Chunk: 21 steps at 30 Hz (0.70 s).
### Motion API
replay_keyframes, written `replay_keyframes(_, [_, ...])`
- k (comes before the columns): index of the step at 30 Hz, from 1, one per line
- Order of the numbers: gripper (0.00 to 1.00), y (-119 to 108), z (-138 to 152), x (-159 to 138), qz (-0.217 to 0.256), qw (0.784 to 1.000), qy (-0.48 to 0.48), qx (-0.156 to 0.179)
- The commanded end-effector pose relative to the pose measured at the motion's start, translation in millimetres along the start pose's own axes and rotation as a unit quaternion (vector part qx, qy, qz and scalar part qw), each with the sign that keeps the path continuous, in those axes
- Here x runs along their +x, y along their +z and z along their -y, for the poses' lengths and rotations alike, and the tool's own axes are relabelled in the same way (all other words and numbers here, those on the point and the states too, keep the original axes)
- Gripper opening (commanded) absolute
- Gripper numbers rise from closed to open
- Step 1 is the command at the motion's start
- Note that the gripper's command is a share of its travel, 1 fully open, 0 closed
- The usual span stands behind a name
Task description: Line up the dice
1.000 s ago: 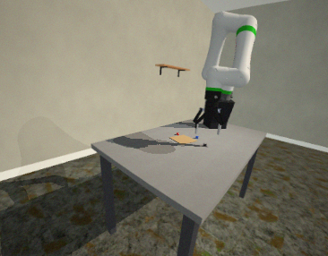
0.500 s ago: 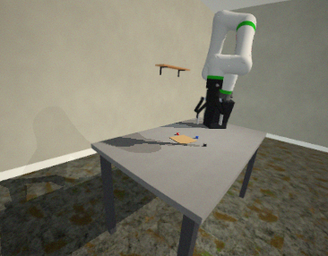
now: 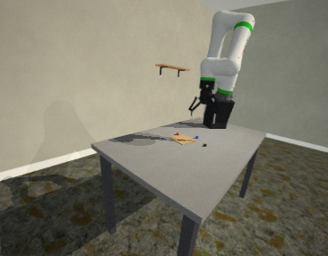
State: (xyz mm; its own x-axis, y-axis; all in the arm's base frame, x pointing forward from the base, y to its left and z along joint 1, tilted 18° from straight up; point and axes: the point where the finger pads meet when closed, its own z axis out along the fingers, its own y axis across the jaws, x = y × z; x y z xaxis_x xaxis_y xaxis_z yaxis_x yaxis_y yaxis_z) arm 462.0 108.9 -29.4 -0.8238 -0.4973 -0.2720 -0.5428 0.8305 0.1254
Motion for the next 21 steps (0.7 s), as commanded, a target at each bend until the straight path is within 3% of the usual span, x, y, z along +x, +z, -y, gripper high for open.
replay_keyframes(1, [1.00, 1.4, 13.6, 30.2, 0.003, 0.999, 0.054, 0.003])
replay_keyframes(5, [1.00, 3.6, 22.3, 59.9, 0.004, 0.994, 0.106, 0.003])
replay_keyframes(21, [1.00, 3.6, 22.3, 59.9, 0.004, 0.994, 0.106, 0.003])
